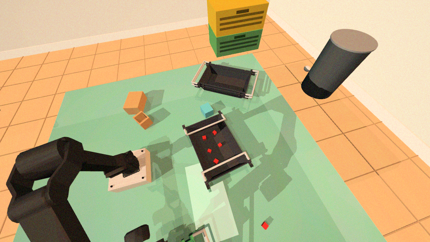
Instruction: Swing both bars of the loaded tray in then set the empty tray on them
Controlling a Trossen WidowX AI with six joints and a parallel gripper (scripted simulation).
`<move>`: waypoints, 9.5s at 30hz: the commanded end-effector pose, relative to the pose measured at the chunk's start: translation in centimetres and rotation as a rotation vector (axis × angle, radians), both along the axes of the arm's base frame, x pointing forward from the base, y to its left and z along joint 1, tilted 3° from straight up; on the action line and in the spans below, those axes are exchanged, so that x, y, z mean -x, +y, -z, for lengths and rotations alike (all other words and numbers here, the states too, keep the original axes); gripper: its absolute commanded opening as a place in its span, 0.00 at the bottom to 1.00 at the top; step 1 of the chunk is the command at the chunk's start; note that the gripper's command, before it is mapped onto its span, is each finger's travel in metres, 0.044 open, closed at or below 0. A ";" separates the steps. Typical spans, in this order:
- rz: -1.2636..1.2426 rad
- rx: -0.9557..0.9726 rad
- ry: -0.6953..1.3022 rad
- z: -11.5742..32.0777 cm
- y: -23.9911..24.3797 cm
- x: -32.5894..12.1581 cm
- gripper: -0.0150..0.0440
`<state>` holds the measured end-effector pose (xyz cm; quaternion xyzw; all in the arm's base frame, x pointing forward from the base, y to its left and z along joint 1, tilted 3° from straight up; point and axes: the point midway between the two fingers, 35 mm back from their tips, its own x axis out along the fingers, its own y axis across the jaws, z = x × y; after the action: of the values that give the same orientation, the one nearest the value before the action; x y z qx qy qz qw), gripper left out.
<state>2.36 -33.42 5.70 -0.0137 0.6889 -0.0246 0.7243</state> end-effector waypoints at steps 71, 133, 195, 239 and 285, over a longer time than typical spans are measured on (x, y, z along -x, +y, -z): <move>-0.003 -0.016 0.000 -12.0 0.7 0.6 0.25; -0.703 0.013 0.026 -12.5 7.7 -17.1 0.25; -1.559 0.067 0.037 -13.1 27.3 -28.7 0.25; -1.569 0.068 0.037 -13.1 27.5 -28.6 0.25; -1.569 0.067 0.038 -8.6 27.4 -28.0 0.25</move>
<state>30.64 -5.97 14.50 -0.5174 0.4894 0.4726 0.5190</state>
